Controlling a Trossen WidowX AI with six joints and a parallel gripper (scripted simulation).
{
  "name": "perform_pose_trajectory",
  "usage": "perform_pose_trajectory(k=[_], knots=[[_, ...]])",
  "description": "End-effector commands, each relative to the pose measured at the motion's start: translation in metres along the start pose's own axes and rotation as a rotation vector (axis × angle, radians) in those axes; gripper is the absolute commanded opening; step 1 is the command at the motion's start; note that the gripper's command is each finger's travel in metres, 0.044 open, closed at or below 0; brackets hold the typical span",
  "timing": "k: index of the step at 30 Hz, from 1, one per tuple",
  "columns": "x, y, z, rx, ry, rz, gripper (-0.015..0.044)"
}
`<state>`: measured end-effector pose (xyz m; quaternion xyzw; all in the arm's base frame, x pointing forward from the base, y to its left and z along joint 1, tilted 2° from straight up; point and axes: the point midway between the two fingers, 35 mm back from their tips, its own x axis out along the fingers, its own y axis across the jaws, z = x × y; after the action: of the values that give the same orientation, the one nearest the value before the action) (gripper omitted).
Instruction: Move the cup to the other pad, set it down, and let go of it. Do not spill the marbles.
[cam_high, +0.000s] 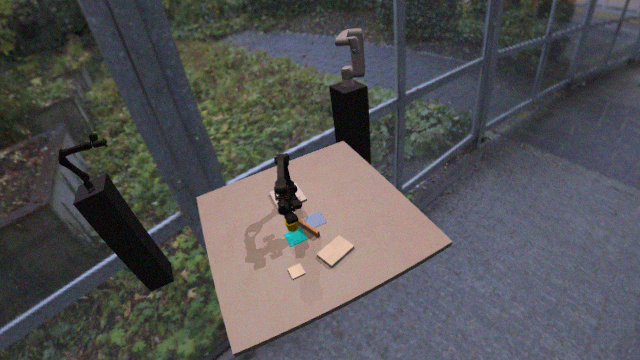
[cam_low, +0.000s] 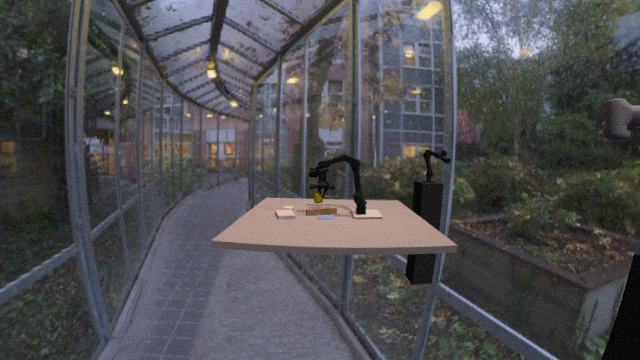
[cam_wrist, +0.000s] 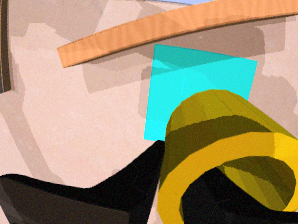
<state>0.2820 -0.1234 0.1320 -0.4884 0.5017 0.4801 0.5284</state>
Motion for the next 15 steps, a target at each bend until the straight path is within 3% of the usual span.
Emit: perform_pose_trajectory(k=[1,15], knots=[[0.004,-0.001,-0.001,-0.004,-0.003,-0.002,0.0000],[0.021,-0.001,-0.001,-0.004,-0.003,-0.002,0.0000]])
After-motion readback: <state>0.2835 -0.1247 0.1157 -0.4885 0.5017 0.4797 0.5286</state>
